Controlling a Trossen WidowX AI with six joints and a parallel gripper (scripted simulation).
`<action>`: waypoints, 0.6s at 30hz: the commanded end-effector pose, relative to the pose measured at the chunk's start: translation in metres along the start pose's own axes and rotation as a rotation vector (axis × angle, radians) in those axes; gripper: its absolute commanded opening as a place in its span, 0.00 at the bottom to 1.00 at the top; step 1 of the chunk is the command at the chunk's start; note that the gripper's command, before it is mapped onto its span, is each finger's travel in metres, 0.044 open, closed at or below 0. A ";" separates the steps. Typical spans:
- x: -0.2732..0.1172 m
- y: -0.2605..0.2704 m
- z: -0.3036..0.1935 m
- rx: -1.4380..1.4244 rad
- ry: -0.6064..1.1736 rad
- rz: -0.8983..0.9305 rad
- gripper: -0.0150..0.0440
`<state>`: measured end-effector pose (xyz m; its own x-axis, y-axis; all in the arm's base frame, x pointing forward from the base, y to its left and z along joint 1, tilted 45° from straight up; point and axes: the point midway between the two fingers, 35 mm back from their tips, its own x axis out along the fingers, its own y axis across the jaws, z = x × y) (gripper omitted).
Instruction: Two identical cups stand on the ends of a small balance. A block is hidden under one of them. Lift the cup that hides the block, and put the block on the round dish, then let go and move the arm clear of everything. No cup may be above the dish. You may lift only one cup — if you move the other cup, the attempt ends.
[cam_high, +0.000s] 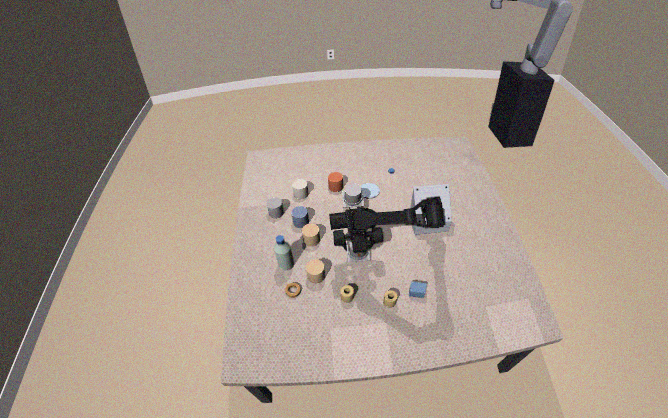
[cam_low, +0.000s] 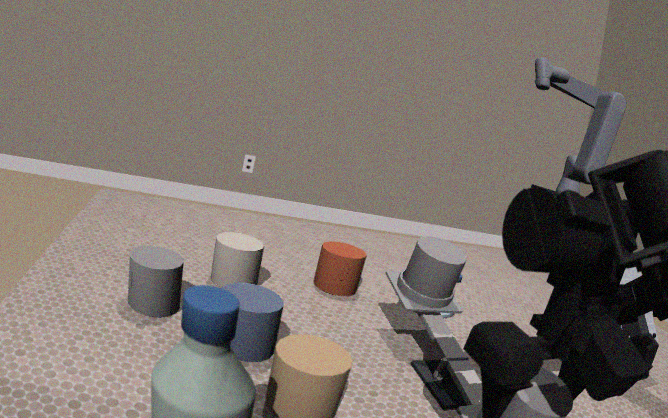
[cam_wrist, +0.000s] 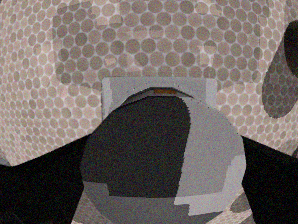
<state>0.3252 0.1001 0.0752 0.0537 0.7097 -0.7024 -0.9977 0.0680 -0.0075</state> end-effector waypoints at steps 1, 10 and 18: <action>0.004 0.002 -0.002 0.012 -0.002 0.007 0.91; 0.004 0.002 -0.002 0.012 -0.002 0.007 0.81; 0.001 0.001 -0.002 0.012 -0.001 0.007 0.52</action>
<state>0.3237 0.1005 0.0727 0.0494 0.7103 -0.7021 -0.9975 0.0706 0.0013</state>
